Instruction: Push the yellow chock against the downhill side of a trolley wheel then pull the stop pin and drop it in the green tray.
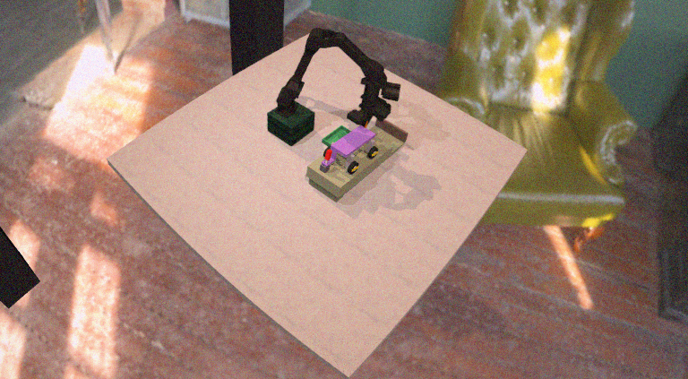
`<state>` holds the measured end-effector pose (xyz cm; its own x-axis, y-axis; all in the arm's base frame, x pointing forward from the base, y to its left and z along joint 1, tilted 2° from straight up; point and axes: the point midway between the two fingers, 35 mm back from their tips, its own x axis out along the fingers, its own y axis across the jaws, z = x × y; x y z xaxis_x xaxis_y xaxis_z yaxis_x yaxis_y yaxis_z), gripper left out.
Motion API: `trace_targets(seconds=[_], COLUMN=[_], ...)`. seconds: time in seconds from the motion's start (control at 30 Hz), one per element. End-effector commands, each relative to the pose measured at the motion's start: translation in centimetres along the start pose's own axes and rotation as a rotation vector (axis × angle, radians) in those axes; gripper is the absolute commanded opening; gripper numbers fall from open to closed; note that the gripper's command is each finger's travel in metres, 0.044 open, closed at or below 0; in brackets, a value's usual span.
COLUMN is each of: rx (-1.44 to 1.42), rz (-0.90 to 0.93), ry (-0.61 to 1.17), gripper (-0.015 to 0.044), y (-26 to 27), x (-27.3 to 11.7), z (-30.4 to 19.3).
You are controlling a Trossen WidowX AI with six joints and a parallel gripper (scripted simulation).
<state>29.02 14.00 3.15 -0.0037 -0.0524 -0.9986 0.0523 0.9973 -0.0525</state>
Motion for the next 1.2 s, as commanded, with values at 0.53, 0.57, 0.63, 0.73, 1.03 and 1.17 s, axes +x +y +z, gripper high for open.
trace_targets(seconds=[0.53,0.57,0.63,0.73,1.03,1.17], rx=[0.002,0.002,0.002,0.002,0.002,0.0], rz=[-0.005,-0.005,-0.005,-0.005,-0.006,0.0], ry=[-0.006,-0.006,-0.006,-0.006,-0.006,-0.001], gripper=[0.0,0.0,0.0,0.0,0.0,0.0], y=[-1.8,-1.8,-2.0,-2.2,-3.0,-2.6], x=[-0.1,-0.1,-0.1,-0.1,-0.1,0.0], z=[0.1,0.1,0.1,0.1,0.1,0.1])
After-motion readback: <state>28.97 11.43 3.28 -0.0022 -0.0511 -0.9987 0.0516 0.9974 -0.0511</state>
